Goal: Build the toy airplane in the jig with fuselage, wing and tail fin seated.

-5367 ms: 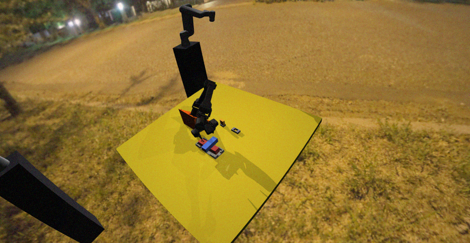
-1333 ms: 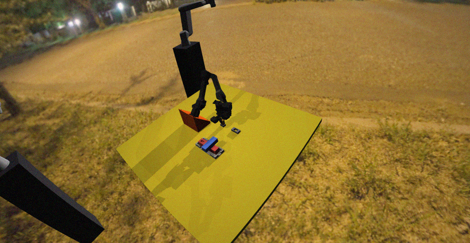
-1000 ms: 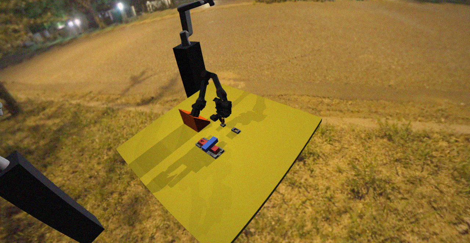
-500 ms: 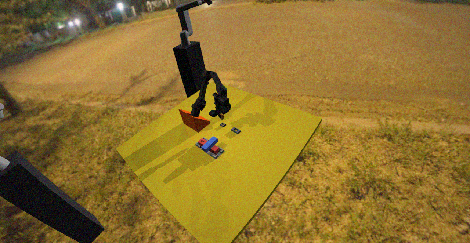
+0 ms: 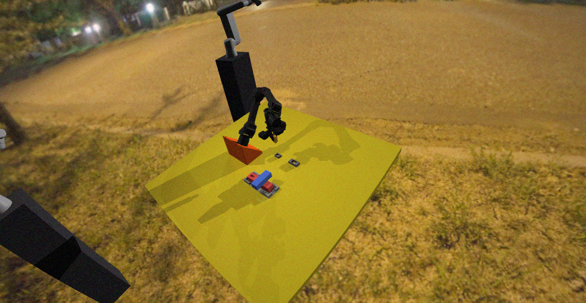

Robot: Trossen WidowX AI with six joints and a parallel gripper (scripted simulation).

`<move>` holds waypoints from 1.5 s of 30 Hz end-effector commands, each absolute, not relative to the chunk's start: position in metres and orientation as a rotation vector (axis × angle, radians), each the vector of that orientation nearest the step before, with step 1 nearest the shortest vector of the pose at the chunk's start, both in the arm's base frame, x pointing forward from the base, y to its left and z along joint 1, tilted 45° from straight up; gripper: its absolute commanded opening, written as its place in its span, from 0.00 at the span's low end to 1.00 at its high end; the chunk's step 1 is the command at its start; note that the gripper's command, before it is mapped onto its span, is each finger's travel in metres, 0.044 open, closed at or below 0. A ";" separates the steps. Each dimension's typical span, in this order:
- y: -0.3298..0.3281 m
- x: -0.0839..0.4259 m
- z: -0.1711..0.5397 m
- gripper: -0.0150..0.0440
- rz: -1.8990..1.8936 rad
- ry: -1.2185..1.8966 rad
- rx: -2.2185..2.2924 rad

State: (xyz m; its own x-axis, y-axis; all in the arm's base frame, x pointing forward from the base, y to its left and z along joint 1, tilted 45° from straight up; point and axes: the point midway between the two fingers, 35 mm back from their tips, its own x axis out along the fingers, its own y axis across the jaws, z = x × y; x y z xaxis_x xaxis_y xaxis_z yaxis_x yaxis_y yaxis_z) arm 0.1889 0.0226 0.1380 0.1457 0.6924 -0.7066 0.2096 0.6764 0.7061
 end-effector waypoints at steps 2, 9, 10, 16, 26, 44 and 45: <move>0.017 0.186 0.145 0.25 0.410 1.413 0.813; 0.004 0.194 0.135 0.25 0.402 1.403 0.798; 0.002 0.195 0.133 0.25 0.401 1.402 0.796; -0.010 0.202 0.122 0.25 0.399 1.398 0.783; -0.032 0.211 0.100 0.25 0.401 1.395 0.764; -0.068 0.218 0.056 0.25 0.414 1.392 0.739; -0.070 0.218 0.053 0.25 0.415 1.392 0.737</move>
